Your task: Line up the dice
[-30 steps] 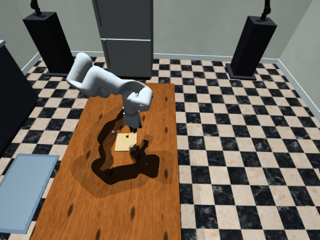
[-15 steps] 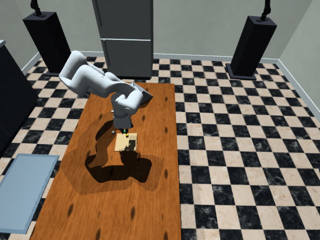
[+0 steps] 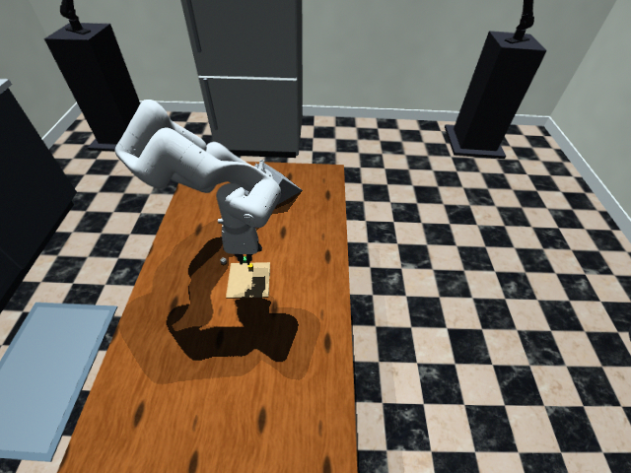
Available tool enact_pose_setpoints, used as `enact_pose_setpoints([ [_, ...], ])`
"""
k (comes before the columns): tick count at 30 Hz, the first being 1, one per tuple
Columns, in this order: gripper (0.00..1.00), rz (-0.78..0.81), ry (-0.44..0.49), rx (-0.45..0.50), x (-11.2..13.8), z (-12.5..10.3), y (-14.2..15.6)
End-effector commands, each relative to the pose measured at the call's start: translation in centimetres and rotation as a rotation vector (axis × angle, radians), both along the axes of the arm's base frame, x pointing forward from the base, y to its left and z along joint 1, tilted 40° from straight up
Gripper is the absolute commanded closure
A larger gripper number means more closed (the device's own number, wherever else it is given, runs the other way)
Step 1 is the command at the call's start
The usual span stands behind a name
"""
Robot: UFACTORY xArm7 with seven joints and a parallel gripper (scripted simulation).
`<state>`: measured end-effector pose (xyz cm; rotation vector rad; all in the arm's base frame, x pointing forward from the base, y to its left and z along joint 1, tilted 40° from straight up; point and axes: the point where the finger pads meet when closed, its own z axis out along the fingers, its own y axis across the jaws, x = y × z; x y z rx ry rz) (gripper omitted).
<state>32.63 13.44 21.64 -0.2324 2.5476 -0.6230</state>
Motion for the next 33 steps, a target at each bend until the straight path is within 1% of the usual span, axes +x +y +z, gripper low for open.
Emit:
enact_pose_setpoints([
  [1,0.89,0.002,0.0,0.002,0.2,-0.2,-0.1],
  [6,0.89,0.002,0.0,0.002,1.0,-1.3,-0.6],
  [11,0.89,0.002,0.0,0.002,2.2,-3.0,-1.5],
  [13,0.89,0.002,0.0,0.002,2.2,-3.0,-1.5],
  [23,0.89,0.002,0.0,0.002,4.5,-6.3,-3.2],
  [27,0.89,0.002,0.0,0.002,4.9,-6.9,-3.5],
  [33,0.89,0.002,0.0,0.002,5.0,-7.1,-3.5],
])
